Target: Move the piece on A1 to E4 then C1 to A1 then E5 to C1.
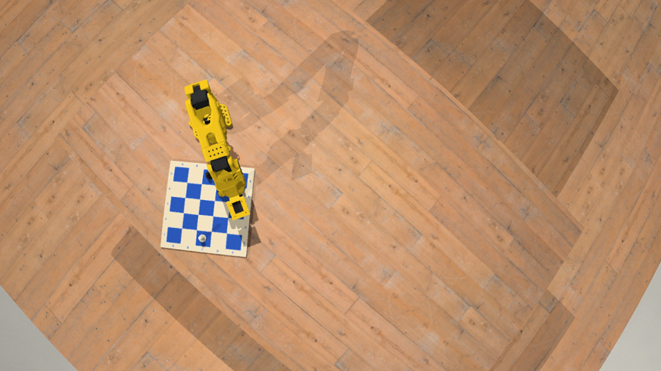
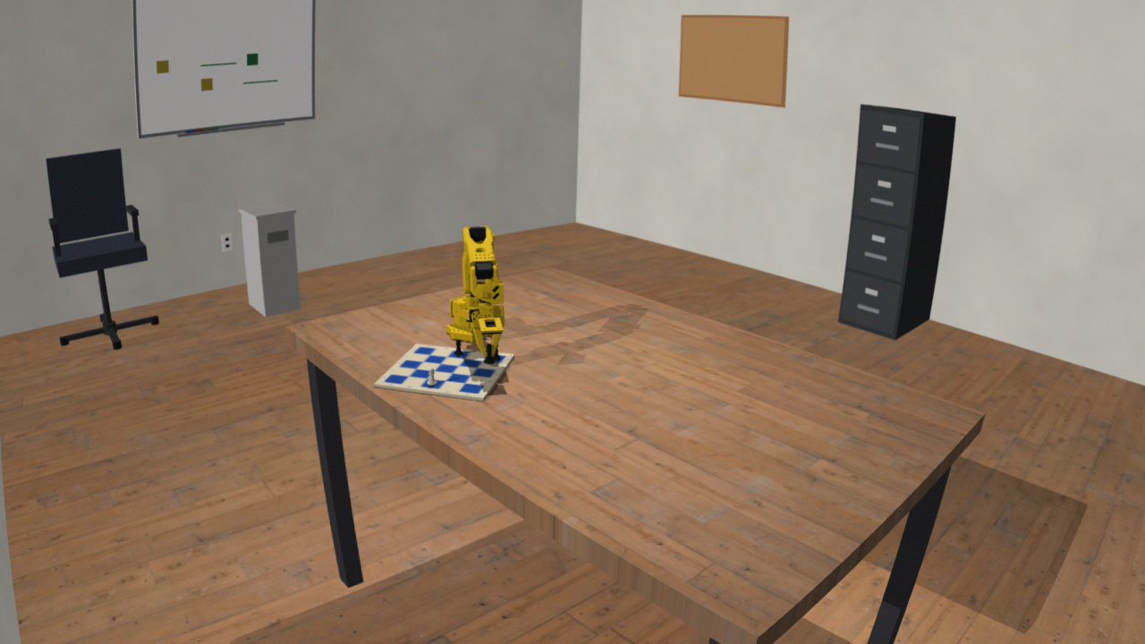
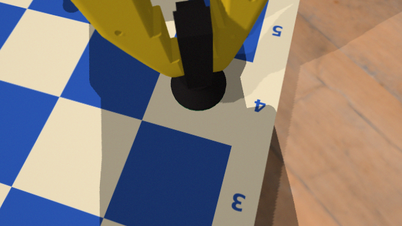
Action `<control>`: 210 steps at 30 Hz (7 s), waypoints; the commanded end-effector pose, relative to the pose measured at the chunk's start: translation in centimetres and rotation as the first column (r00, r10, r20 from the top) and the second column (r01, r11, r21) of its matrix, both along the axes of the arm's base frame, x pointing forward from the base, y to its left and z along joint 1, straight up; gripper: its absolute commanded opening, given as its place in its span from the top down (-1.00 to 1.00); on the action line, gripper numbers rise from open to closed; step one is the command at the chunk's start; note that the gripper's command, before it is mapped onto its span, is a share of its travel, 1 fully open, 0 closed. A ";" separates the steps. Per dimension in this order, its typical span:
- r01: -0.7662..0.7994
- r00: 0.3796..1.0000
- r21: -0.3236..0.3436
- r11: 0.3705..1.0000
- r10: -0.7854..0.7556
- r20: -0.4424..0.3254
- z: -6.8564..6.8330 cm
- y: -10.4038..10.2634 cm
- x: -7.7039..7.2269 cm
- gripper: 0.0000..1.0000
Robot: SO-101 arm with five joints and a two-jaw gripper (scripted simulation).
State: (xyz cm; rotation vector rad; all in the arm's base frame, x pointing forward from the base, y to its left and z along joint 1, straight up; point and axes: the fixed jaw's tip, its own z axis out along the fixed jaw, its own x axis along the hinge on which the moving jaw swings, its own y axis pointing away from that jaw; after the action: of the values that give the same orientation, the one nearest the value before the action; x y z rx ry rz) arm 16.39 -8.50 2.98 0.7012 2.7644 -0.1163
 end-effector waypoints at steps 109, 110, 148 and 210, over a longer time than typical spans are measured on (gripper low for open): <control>0.013 1.000 0.017 1.000 -0.013 -0.009 3.4 0.5 -0.3 0.73; 0.013 1.000 0.017 1.000 -0.013 -0.009 3.5 0.5 -0.3 0.73; 0.432 0.888 -0.115 0.894 -0.400 0.226 4.8 -13.9 1.1 0.81; 0.439 0.885 -0.114 0.891 -0.408 0.225 1.4 -13.7 0.6 0.81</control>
State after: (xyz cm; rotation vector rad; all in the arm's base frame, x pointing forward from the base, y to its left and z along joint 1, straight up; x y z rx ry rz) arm 17.29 -22.21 5.40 1.1743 2.3308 -0.3486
